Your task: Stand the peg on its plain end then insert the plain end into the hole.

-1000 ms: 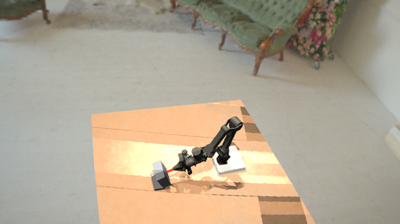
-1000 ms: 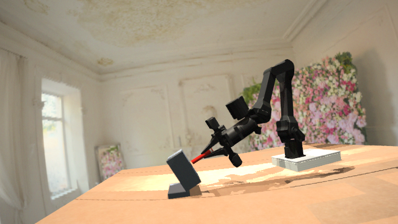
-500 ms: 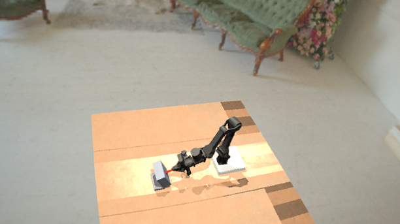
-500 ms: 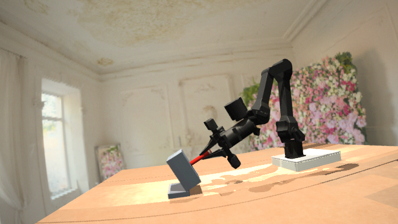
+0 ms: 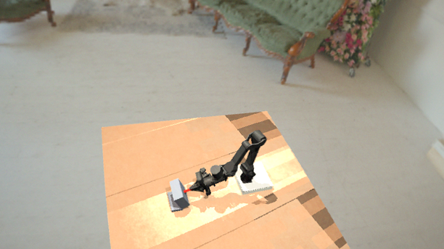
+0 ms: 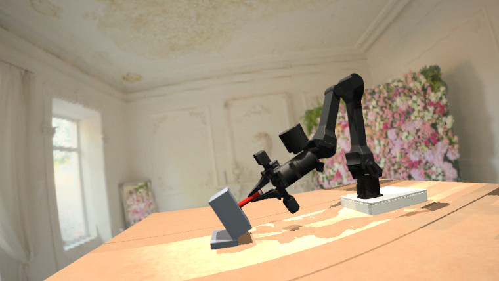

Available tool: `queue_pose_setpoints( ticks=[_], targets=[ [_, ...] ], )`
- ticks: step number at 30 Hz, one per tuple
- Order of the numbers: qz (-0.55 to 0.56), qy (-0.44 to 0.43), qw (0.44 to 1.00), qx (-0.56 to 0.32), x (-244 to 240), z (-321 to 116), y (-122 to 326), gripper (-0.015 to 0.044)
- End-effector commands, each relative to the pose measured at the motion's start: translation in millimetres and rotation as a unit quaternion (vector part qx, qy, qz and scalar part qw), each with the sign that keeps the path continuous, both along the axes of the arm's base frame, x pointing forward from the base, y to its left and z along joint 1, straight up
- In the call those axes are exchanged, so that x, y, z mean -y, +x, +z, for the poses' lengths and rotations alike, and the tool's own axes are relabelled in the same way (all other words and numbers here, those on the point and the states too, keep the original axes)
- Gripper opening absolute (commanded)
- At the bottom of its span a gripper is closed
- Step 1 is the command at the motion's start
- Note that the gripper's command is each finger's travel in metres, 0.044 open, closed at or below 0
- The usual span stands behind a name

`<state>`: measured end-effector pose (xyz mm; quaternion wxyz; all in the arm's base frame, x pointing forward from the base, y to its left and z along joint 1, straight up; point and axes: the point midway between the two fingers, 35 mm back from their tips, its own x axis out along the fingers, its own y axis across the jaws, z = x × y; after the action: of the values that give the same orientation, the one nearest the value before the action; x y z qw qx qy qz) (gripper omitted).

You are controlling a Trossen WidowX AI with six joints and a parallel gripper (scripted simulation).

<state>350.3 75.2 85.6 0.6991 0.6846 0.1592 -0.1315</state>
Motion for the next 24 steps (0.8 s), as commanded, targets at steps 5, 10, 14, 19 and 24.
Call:
queue_pose_setpoints(
  ticks=[5, 10, 14, 19, 24],
  targets=[
    [0.003, -0.002, 1.000, -0.001, -1.2, -2.9, 5.0, 0.0000],
    [0.003, -0.002, 1.000, -0.001, -1.3, -3.9, 7.3, 0.0000],
    [0.003, -0.002, 1.000, -0.001, -1.4, -4.8, 9.1, 0.0000],
    [0.003, -0.002, 1.000, -0.001, -1.5, -5.8, 11.4, 0.0000],
    [0.003, -0.002, 1.000, -0.001, -1.6, -6.6, 13.7, 0.0000]
  ],
)
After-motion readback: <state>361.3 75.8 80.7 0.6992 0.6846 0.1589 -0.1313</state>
